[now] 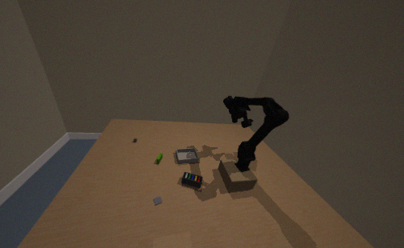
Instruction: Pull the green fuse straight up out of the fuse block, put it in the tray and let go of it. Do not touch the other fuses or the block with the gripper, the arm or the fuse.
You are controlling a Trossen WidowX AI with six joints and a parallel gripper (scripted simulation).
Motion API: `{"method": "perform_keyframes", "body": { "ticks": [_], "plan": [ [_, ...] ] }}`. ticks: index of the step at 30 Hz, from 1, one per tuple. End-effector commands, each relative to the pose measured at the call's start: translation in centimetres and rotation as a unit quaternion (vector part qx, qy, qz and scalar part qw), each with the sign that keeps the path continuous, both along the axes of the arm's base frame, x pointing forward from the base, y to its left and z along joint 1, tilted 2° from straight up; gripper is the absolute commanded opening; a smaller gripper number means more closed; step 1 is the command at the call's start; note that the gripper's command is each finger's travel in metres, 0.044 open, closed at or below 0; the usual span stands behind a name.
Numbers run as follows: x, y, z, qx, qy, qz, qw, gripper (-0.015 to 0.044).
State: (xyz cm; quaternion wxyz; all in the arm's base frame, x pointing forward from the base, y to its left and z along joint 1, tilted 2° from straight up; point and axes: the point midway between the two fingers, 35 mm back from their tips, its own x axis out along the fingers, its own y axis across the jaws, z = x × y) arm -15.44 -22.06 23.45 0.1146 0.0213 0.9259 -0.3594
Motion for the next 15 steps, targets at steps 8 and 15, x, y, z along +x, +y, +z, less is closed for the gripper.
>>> {"method": "perform_keyframes", "body": {
  "ticks": [8,15],
  "plan": [
    [8.1,-5.7,-4.2,-0.225,-0.16,0.064,0.959,0.019],
    [15.6,-7.5,-7.4,-0.34,-0.301,0.052,0.889,0.0061]
  ]
}}
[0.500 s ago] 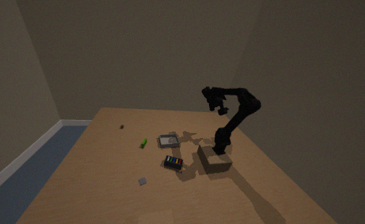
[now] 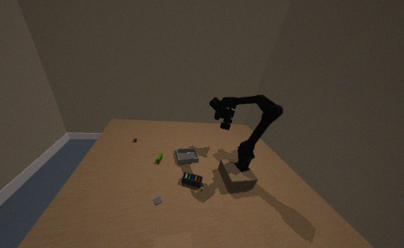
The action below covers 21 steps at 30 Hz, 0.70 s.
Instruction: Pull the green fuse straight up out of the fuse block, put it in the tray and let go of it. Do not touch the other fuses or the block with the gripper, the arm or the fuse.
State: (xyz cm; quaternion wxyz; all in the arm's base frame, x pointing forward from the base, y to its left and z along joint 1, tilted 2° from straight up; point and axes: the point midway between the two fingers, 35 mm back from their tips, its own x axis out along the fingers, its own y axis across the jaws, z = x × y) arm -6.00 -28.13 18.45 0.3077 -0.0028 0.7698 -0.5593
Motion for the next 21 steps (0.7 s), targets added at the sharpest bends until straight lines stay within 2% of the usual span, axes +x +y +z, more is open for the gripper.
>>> {"method": "perform_keyframes", "body": {
  "ticks": [1,11,21],
  "plan": [
    [7.1,-1.5,-2.7,-0.103,-0.151,0.001,0.983,0.0061],
    [16.8,-0.2,-6.4,-0.166,-0.328,-0.036,0.929,0.0061],
    [26.2,4.9,-9.9,-0.169,-0.479,-0.147,0.849,0.0061]
  ]
}}
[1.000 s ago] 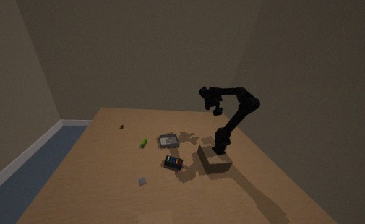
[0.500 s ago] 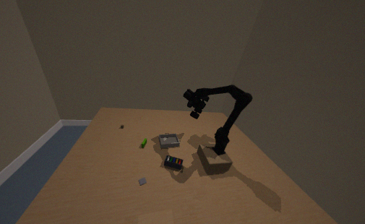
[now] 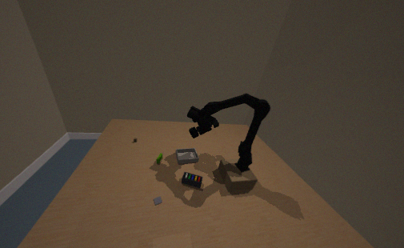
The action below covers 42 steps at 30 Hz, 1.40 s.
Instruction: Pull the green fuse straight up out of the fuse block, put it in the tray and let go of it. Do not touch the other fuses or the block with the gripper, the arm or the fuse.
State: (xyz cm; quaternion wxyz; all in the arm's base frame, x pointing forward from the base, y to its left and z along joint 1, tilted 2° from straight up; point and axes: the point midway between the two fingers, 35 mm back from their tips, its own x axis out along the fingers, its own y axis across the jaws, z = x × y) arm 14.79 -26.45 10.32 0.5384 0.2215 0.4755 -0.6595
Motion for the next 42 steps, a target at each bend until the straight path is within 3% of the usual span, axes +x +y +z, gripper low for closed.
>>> {"method": "perform_keyframes", "body": {
  "ticks": [1,11,21,42],
  "plan": [
    [6.2,3.9,-2.1,0.022,-0.125,-0.065,0.99,0.0061],
    [12.7,12.1,-4.8,0.097,-0.237,-0.195,0.947,0.0061],
    [16.2,21.5,-6.9,0.171,-0.259,-0.35,0.884,0.0061],
    [16.1,21.3,-7.7,0.172,-0.259,-0.353,0.883,0.0061]
  ]
}}
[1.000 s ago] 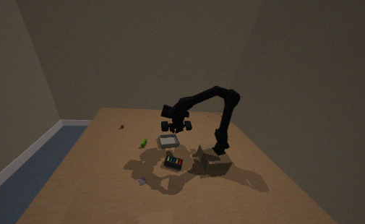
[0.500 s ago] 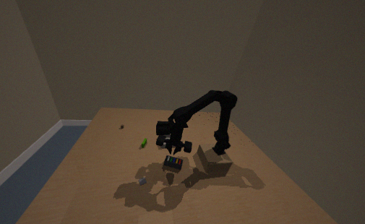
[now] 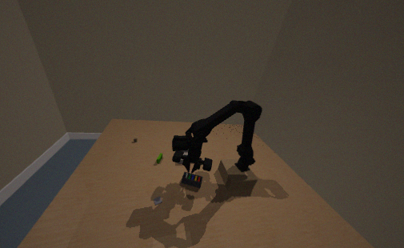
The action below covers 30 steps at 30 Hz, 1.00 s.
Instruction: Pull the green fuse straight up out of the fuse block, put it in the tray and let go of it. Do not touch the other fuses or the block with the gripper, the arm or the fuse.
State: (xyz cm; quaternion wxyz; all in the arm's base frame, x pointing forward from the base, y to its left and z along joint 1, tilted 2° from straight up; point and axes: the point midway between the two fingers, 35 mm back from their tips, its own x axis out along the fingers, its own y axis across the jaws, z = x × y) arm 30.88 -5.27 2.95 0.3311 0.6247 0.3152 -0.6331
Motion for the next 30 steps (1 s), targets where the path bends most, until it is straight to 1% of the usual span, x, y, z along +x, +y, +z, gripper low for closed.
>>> {"method": "perform_keyframes", "body": {
  "ticks": [1,23,30],
  "plan": [
    [0.0,0.1,-0.5,0.003,0.0,-0.003,1.0,0.0061],
    [-0.1,-0.1,-2.6,0.003,0.0,-0.003,1.0,0.0061],
    [-0.1,-0.1,-2.6,0.003,0.0,-0.003,1.0,0.0061]
  ]
}}
